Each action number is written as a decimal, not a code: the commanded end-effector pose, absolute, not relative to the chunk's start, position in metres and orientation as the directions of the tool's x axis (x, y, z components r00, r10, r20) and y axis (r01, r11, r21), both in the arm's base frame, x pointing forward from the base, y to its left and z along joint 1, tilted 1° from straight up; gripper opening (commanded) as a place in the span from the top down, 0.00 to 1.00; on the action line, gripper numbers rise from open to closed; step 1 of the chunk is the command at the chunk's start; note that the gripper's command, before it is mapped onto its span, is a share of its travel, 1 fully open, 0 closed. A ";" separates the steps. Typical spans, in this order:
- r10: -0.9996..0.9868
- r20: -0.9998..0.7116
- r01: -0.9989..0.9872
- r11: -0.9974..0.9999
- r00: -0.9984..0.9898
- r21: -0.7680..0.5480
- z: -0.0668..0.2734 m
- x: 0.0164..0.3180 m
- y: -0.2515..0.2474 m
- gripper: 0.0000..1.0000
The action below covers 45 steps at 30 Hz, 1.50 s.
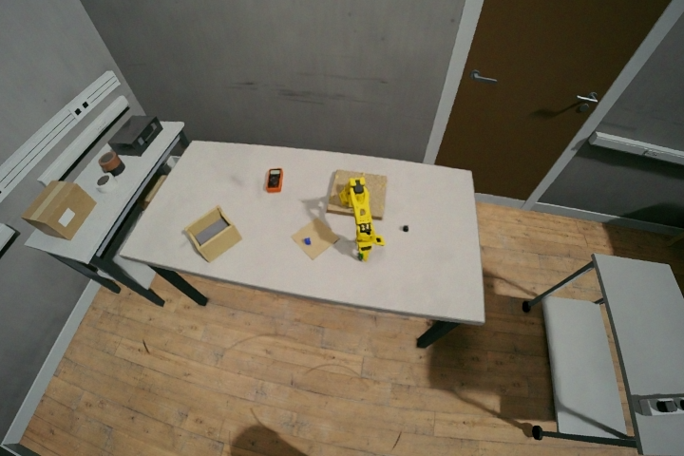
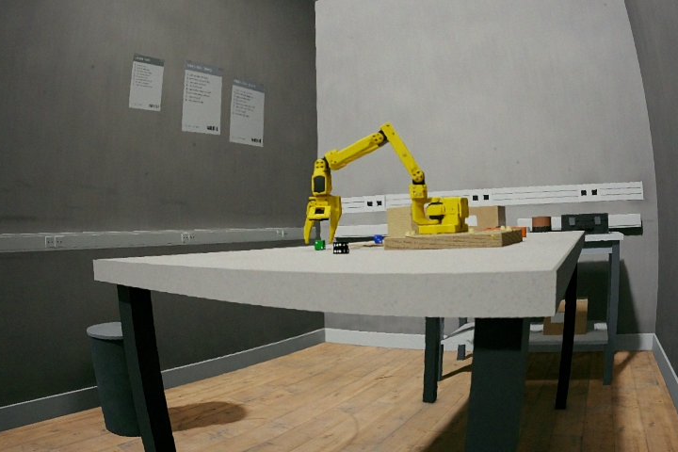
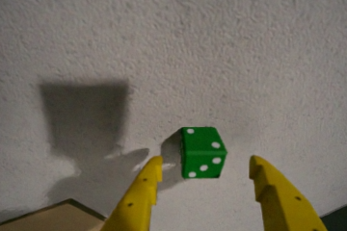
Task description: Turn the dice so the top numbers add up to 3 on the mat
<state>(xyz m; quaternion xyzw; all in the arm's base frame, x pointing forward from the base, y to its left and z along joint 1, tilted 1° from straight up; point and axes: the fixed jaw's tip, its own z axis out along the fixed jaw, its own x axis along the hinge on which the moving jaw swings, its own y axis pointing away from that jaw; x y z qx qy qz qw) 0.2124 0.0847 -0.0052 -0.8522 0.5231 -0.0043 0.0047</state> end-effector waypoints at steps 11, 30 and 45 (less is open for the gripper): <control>-0.890 -0.001 -0.890 -0.456 0.456 0.009 -0.017 0.209 0.082 0.72; -0.890 -0.001 -0.890 -0.456 0.456 0.009 -0.017 0.211 0.083 0.77; -0.890 -0.001 -0.890 -0.456 0.456 0.009 -0.017 0.217 0.086 0.87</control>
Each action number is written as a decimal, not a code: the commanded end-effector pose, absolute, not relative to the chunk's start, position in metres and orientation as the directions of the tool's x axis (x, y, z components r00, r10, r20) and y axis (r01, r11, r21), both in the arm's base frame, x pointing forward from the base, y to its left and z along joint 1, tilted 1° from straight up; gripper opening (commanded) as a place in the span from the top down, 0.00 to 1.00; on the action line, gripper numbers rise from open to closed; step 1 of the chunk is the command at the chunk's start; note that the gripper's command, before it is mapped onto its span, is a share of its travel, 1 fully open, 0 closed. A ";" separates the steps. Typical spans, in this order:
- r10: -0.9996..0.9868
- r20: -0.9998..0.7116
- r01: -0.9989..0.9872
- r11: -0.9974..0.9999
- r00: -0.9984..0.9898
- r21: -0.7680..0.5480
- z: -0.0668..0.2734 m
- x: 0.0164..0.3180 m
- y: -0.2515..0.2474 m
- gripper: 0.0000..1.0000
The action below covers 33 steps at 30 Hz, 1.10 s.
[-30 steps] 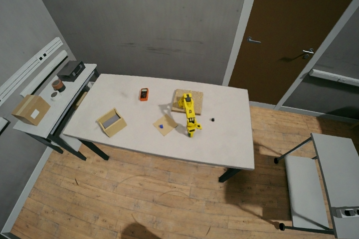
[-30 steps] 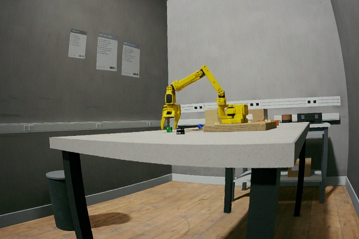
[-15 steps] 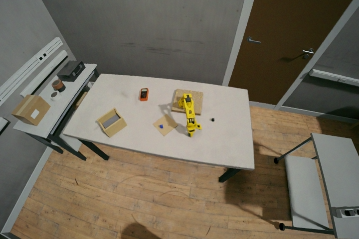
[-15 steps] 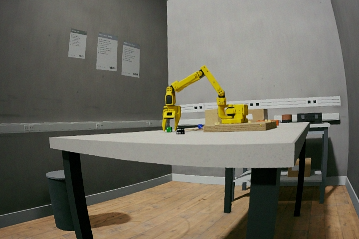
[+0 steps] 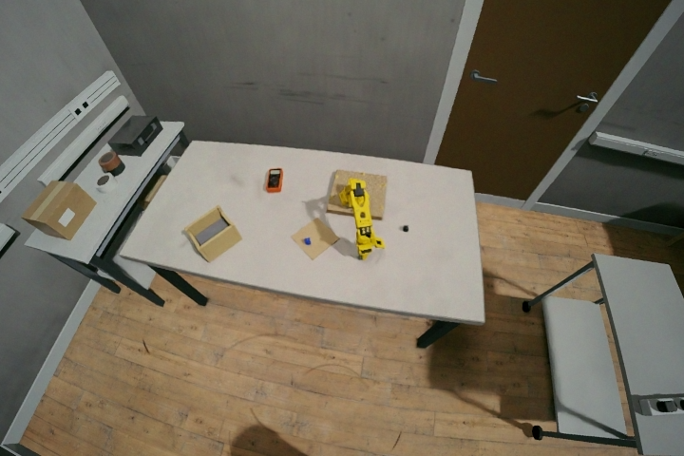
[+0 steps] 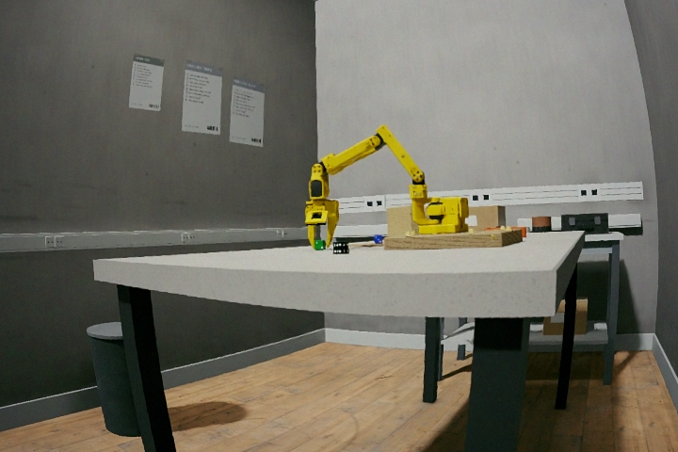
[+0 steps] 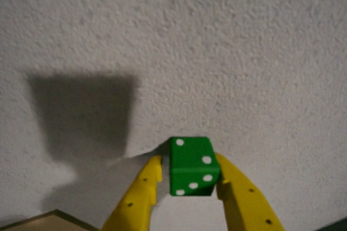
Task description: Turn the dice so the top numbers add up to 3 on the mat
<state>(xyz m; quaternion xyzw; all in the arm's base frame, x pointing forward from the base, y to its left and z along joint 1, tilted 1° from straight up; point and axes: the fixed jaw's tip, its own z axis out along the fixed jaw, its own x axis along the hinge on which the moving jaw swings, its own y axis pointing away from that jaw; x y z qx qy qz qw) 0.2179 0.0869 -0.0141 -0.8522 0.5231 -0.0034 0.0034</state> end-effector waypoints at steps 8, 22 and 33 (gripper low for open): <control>-0.890 -0.001 -0.890 -0.456 0.456 0.009 -0.017 0.218 0.087 0.90; -0.890 -0.001 -0.890 -0.456 0.456 0.009 -0.017 0.219 0.087 0.92; -0.890 -0.001 -0.890 -0.456 0.456 0.009 -0.017 0.219 0.087 1.00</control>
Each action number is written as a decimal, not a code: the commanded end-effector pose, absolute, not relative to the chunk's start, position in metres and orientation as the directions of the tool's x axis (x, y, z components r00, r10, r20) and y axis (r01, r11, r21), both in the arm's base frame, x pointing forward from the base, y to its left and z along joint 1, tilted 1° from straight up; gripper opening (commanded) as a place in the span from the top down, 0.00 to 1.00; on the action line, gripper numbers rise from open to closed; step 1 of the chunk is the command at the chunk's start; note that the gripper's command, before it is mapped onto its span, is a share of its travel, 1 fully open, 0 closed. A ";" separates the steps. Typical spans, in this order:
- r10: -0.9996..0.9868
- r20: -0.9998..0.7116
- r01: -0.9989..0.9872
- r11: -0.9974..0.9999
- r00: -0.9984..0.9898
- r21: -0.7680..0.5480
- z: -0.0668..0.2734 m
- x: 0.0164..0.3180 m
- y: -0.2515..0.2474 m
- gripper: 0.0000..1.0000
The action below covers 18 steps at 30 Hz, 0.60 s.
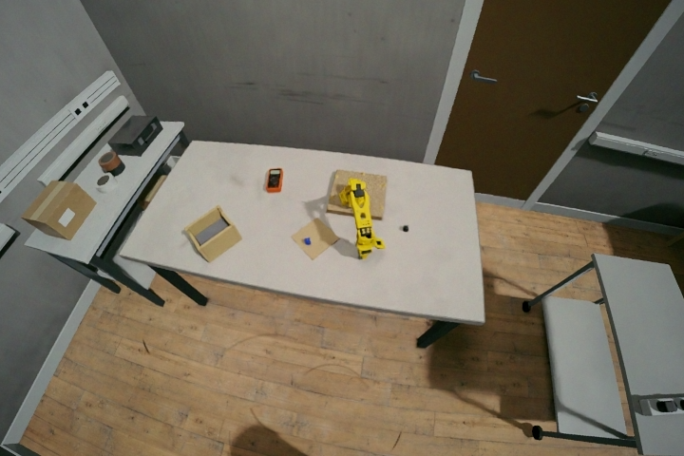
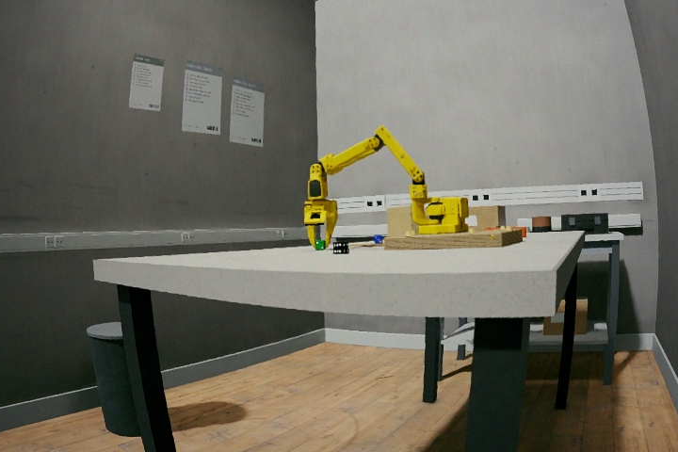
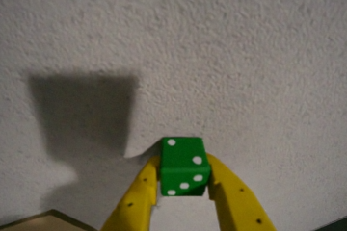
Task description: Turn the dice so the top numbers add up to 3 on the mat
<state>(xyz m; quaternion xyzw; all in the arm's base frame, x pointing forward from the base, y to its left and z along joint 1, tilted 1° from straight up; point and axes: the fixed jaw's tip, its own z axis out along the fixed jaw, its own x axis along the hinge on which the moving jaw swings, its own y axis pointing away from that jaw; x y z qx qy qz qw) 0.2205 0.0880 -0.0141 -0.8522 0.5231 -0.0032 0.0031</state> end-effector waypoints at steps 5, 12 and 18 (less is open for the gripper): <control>-0.890 -0.001 -0.890 -0.456 0.456 0.009 -0.016 0.219 0.087 1.00; -0.890 -0.001 -0.890 -0.456 0.456 0.009 -0.006 0.220 0.087 1.00; -0.890 -0.001 -0.890 -0.456 0.456 0.009 0.008 0.220 0.087 1.00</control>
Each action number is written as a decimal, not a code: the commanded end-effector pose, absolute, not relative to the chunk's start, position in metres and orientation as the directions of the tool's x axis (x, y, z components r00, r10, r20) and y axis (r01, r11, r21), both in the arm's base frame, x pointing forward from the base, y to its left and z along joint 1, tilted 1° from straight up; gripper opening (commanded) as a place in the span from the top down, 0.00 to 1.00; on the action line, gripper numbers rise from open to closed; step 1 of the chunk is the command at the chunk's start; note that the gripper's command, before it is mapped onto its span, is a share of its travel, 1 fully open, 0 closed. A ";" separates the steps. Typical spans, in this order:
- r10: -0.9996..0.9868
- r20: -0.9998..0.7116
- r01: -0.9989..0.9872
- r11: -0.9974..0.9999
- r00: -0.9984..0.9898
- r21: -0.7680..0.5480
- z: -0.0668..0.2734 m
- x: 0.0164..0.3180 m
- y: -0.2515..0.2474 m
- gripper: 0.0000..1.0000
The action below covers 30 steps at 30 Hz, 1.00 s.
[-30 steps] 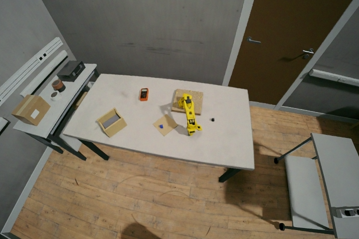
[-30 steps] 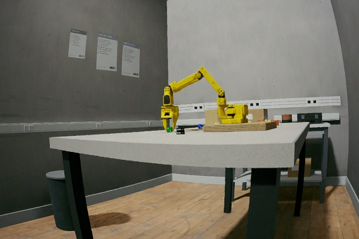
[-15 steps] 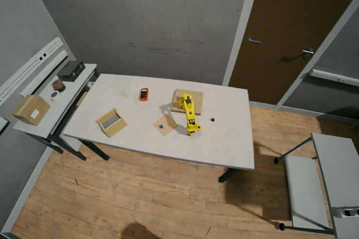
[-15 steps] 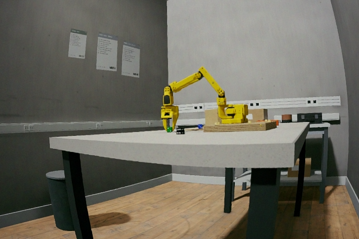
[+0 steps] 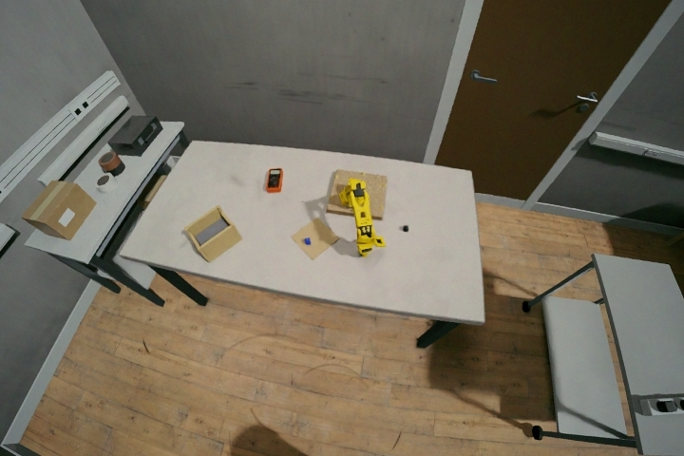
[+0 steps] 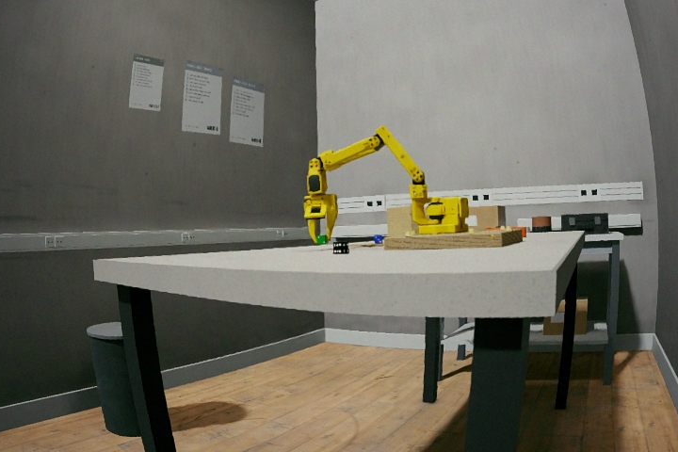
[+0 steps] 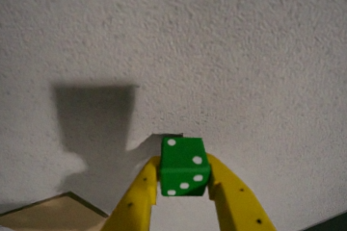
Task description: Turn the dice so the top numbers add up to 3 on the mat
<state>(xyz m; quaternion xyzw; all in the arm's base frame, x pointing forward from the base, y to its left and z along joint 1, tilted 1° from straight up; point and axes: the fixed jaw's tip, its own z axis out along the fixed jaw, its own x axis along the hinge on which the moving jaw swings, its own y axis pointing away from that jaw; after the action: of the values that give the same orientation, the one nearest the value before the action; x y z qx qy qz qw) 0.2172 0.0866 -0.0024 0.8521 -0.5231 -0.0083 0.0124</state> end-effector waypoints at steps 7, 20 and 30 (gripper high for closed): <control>-0.890 -0.001 -0.890 -0.456 0.456 0.009 0.025 0.219 0.087 1.00; -0.890 -0.001 -0.890 -0.455 0.455 0.009 0.034 0.218 0.086 1.00; -0.905 -0.001 -0.905 -0.425 0.426 0.010 0.037 0.197 0.076 1.00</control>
<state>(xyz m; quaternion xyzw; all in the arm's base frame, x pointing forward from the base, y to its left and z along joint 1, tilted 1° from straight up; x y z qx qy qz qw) 0.2058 0.0817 0.0333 0.8508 -0.5252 -0.0098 0.0145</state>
